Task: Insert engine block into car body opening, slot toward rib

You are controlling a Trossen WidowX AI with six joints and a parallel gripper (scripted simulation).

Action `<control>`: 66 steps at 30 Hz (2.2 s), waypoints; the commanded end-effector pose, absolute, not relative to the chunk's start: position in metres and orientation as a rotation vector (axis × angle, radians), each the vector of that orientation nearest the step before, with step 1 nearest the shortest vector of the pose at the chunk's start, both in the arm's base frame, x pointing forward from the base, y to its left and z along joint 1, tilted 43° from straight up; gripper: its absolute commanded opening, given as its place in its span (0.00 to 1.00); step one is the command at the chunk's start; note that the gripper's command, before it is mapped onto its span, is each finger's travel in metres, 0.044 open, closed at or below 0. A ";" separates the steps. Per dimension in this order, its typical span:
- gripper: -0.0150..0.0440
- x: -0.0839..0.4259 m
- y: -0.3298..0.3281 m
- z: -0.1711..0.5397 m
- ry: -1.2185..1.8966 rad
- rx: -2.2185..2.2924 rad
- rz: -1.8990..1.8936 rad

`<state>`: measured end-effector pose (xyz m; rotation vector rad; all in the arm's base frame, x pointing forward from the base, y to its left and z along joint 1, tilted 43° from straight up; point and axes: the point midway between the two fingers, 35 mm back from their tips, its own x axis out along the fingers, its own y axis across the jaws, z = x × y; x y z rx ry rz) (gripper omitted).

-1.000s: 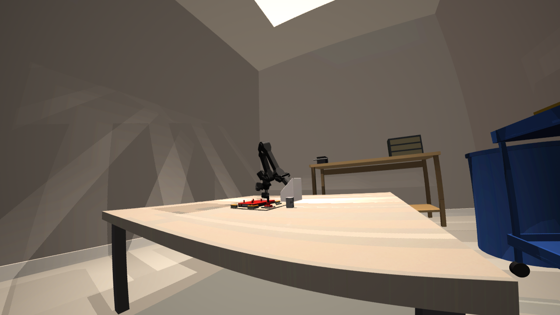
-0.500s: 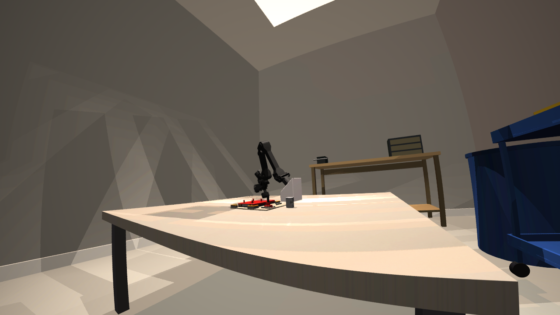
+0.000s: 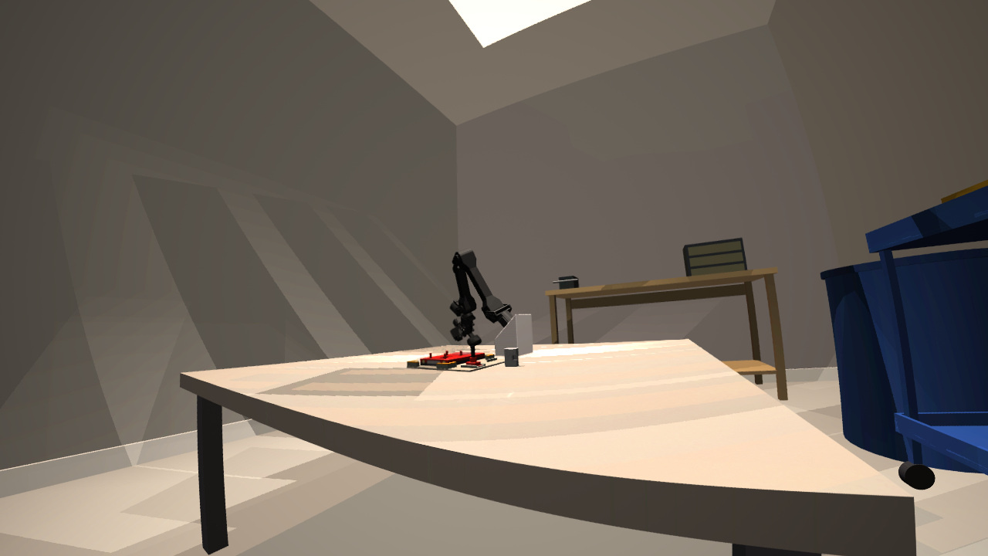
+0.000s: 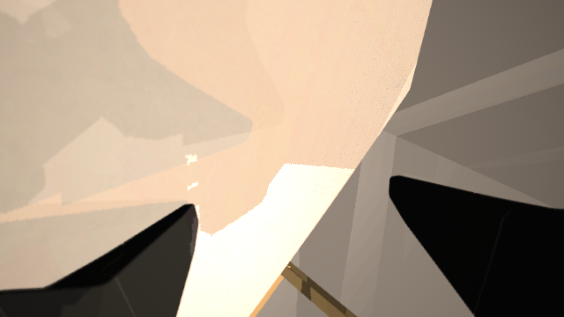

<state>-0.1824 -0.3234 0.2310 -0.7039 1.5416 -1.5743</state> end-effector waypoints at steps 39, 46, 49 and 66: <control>1.00 -0.170 -0.215 0.257 1.563 -0.875 -0.336; 1.00 -0.151 -0.234 0.254 1.499 -0.843 -0.330; 1.00 -0.136 -0.248 0.251 1.455 -0.818 -0.323; 1.00 -0.080 -0.287 0.246 1.340 -0.750 -0.298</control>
